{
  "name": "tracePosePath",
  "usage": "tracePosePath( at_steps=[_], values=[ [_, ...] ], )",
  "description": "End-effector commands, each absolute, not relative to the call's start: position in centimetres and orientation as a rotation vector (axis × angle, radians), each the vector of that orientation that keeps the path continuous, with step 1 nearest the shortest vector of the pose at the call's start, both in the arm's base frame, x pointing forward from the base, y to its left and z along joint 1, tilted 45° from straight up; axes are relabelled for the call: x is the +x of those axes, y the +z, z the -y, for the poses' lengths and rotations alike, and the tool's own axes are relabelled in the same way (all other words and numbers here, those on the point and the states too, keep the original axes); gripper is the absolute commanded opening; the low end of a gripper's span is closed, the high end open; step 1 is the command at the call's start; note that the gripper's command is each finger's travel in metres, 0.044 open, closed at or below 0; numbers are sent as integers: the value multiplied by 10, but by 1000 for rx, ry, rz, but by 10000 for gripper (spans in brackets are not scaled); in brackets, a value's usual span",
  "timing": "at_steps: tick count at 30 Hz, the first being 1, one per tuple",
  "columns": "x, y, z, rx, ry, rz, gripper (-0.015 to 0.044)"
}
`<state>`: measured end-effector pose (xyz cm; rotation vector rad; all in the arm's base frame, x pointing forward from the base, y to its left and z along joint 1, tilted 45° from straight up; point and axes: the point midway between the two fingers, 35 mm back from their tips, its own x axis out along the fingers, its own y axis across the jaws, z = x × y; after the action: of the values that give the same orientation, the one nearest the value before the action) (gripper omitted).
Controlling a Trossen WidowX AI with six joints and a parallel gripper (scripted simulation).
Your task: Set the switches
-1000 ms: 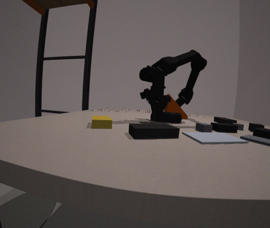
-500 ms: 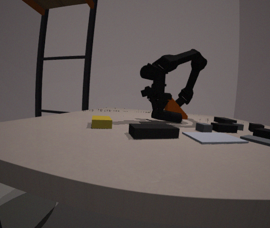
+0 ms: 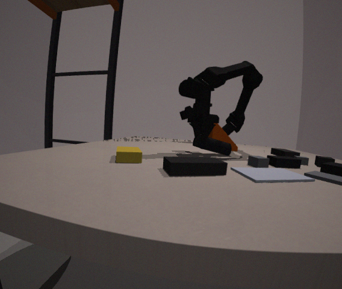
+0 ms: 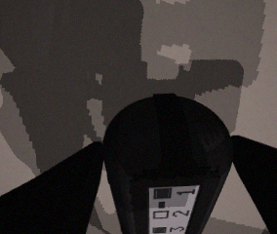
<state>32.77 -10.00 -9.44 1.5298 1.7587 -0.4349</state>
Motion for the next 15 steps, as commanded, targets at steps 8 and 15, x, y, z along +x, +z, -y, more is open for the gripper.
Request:
tracePosePath(
  at_steps=[8, 15],
  values=[
    [327, -82, 104, 1525, -431, -1753, 335],
    [326, -77, 106, 1525, -432, -1753, 335]
  ],
)
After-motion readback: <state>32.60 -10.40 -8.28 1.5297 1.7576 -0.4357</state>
